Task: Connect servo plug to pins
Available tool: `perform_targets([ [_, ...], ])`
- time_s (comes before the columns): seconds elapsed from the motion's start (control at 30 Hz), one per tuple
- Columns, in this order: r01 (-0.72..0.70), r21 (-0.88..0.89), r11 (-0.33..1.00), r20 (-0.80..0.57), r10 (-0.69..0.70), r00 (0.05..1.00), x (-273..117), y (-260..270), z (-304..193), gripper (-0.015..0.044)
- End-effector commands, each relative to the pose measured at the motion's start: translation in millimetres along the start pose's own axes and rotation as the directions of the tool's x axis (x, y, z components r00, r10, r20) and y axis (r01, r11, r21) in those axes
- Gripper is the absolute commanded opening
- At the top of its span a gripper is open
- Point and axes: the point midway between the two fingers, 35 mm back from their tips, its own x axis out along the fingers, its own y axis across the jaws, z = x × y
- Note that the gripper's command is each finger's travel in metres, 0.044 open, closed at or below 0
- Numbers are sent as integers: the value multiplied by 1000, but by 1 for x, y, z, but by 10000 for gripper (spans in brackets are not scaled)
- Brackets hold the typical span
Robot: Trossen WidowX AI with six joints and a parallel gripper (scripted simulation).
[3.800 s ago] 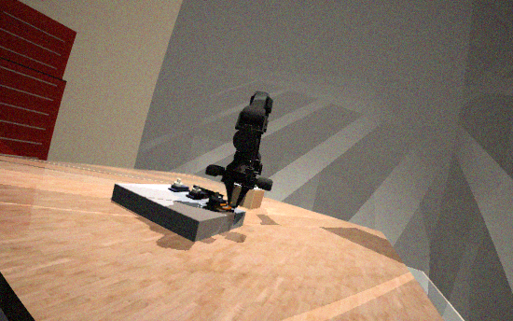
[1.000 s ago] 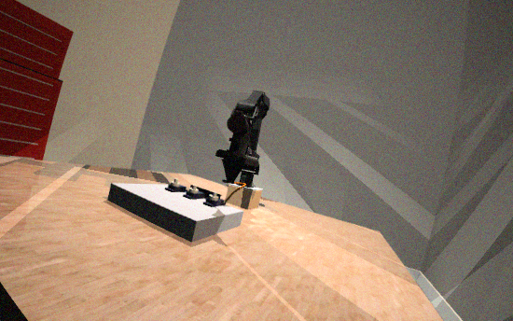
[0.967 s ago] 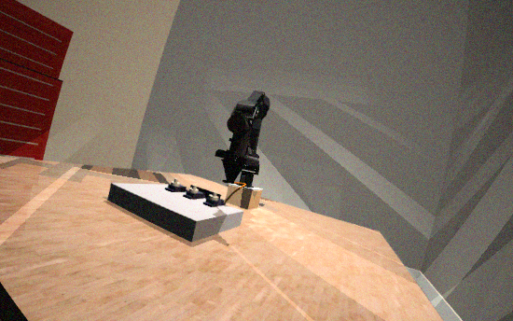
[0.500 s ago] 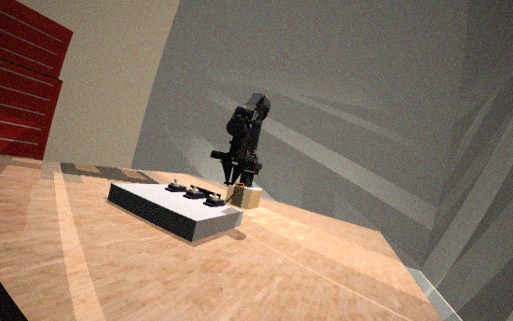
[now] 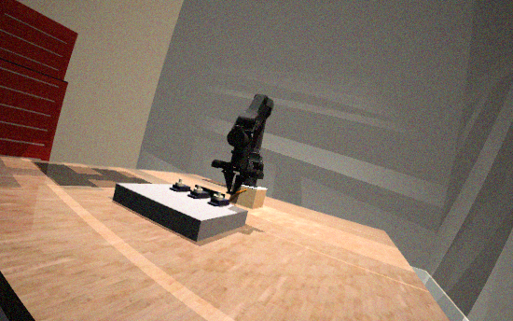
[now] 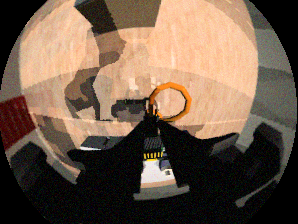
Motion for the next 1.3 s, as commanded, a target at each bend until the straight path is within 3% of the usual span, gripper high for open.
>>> perform_targets([
  [0.0,-5,-4,1000,-6,5,1000,0,1,-12,0],
  [1.27,-5,-3,1000,-9,5,1000,-2,1,-52,0],
])
